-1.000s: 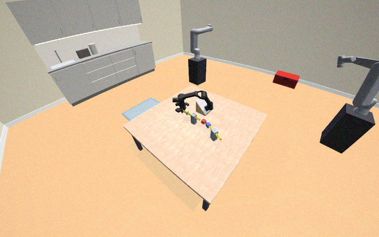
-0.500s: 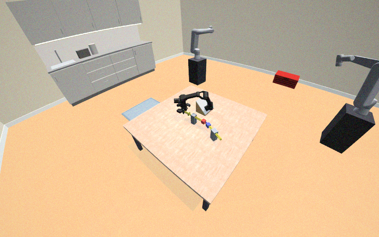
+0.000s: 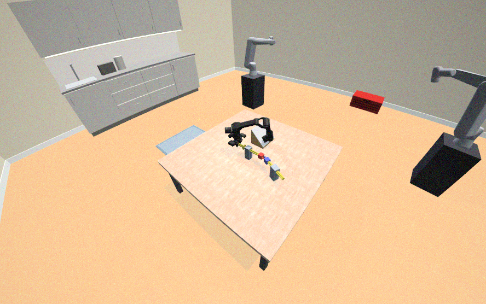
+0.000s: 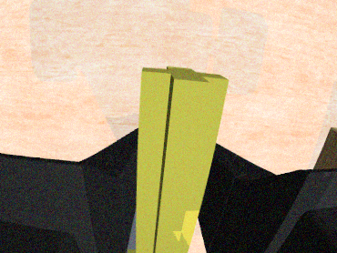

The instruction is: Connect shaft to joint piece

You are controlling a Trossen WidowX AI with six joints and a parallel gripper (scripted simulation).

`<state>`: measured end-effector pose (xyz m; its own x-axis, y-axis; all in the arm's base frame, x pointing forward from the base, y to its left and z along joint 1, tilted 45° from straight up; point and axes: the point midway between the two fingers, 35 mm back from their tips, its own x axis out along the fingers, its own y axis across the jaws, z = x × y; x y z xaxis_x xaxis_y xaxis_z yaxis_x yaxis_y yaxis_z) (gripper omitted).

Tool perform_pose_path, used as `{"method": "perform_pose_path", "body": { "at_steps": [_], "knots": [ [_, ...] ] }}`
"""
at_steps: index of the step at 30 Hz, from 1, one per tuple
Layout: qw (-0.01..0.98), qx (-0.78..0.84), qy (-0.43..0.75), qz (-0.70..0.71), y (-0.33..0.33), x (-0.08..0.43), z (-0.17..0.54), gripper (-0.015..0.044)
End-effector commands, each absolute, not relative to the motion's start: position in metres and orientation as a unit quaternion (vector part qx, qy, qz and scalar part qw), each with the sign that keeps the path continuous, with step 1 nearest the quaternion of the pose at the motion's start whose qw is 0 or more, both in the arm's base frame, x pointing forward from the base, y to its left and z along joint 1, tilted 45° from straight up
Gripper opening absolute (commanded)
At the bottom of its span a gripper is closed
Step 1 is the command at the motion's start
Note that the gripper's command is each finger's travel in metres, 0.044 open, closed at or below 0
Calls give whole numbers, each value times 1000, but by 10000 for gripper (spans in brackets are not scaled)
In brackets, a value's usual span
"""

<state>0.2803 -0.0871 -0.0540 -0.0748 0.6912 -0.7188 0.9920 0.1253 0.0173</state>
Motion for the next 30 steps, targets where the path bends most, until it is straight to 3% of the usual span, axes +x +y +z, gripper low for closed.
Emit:
{"method": "perform_pose_path", "body": {
  "at_steps": [1,25,28,30],
  "knots": [
    [297,613,688,-252,-81,280,-50,0],
    [298,611,688,-253,-72,278,-40,0],
    [298,611,688,-253,-72,278,-40,67],
    [298,611,688,-253,-72,278,-40,67]
  ]
}}
